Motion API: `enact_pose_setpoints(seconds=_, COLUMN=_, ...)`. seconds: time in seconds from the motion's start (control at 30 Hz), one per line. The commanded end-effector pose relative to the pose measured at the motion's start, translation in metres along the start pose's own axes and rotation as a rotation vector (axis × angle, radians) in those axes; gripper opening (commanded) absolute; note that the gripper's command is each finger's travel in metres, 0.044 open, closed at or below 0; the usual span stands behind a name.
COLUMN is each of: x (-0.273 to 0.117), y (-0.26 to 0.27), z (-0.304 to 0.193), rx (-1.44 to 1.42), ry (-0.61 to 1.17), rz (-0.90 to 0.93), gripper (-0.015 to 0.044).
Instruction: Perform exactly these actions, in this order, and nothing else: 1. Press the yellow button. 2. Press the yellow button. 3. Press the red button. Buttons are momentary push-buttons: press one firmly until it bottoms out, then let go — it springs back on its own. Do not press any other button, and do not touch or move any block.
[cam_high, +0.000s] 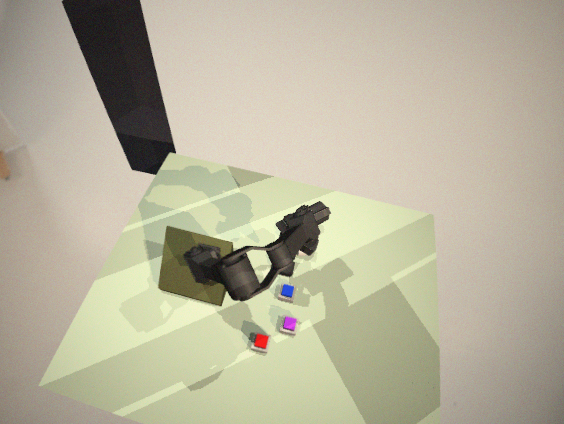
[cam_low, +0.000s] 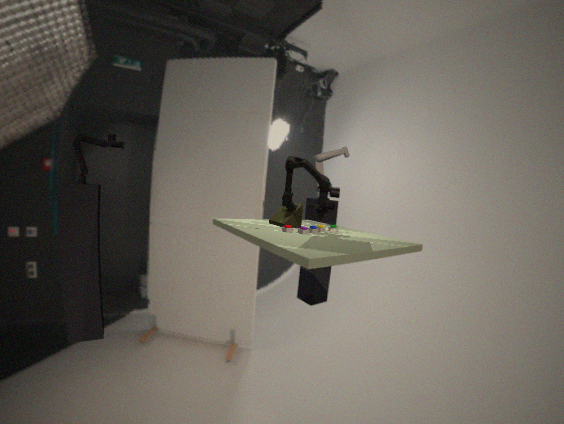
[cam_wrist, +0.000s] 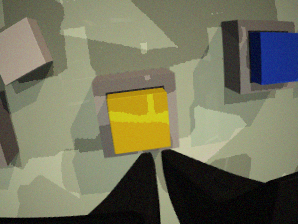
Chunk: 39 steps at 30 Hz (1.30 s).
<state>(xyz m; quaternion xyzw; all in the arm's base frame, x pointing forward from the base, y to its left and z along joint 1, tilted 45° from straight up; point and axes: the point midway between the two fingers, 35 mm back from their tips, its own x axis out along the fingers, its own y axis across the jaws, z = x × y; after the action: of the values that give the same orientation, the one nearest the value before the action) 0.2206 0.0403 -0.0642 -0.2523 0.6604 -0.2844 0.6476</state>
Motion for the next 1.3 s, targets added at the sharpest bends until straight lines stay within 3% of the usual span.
enact_pose_setpoints(seconds=0.0, x=-0.048, y=0.002, z=0.003, rx=0.009, ry=-0.019, rz=0.018, gripper=0.0020)
enact_pose_setpoints(seconds=0.23, x=-0.053, y=-0.007, z=0.006, rx=0.007, ry=-0.018, rz=0.025, gripper=0.0020)
enact_pose_setpoints(seconds=0.5, x=-0.056, y=-0.126, z=0.031, rx=-0.004, ry=-0.023, rz=0.064, gripper=0.0020)
enact_pose_setpoints(seconds=0.77, x=-0.049, y=-0.246, z=-0.004, rx=0.007, ry=-0.020, rz=0.011, gripper=0.0020)
enact_pose_setpoints(seconds=1.0, x=-0.047, y=-0.255, z=-0.010, rx=0.009, ry=-0.018, rz=0.003, gripper=0.0020)
enact_pose_setpoints(seconds=1.17, x=0.005, y=-0.255, z=-0.008, rx=0.013, ry=-0.019, rz=0.003, gripper=0.0020)
enact_pose_setpoints(seconds=1.27, x=0.012, y=-0.256, z=-0.009, rx=0.009, ry=-0.019, rz=-0.002, gripper=0.0020)
